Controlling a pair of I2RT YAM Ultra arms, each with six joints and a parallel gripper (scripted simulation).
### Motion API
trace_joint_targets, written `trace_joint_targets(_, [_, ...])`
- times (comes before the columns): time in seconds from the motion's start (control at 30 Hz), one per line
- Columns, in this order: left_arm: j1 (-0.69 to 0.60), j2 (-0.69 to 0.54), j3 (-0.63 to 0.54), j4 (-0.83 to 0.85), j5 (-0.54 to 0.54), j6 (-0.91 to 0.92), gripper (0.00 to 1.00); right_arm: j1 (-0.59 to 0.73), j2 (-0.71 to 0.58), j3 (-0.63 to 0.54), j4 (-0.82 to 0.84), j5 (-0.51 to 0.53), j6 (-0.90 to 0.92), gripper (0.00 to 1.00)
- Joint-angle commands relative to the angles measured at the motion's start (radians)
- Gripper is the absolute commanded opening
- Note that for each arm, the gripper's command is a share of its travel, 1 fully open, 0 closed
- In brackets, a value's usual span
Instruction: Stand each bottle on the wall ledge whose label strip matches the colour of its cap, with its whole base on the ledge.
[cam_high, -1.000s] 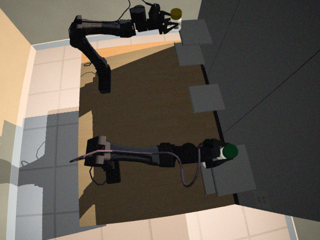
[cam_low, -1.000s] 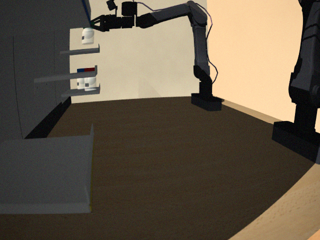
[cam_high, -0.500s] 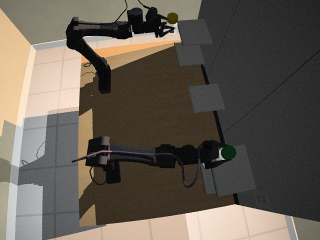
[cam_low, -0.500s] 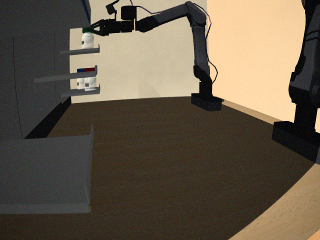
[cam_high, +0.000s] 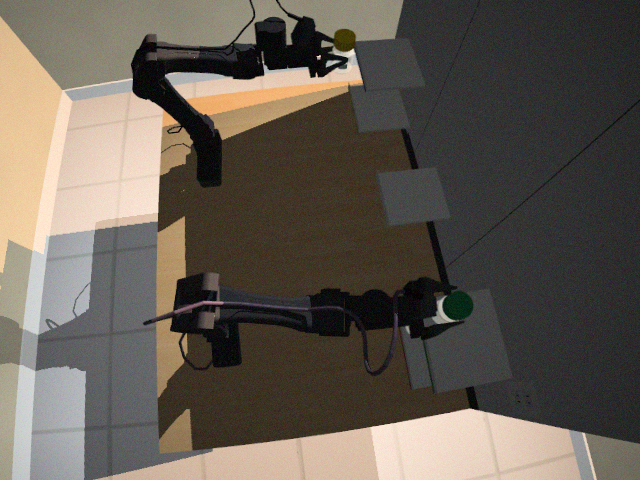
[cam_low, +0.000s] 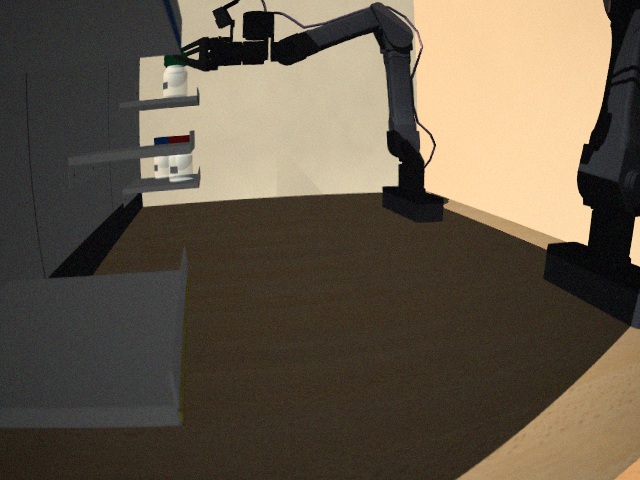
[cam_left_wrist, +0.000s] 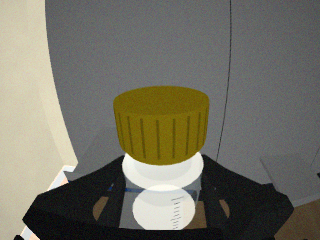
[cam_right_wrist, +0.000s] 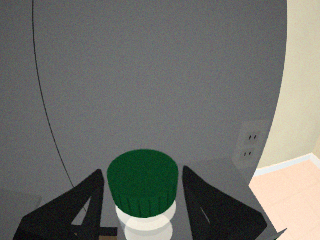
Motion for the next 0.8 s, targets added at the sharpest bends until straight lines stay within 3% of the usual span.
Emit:
trace_joint_targets(0.0, [0.002,-0.024,0.008,0.027,0.002,0.001,0.52,-0.006,-0.044,-0.023,0.036,0.013,0.003,0.7])
trace_joint_targets(0.43, [0.002,-0.024,0.008,0.027,0.002,0.001,0.52,-0.029,-0.141,-0.122,0.006,-0.019,0.012,0.7])
trace_joint_targets(0.67, [0.002,-0.024,0.008,0.027,0.002,0.001,0.52,-0.056,-0.386,-0.329,-0.046,-0.046,0.005,0.7])
trace_joint_targets(0.77, [0.002,-0.024,0.008,0.027,0.002,0.001,0.52,-0.054,-0.448,-0.349,-0.055,-0.044,-0.003,0.7])
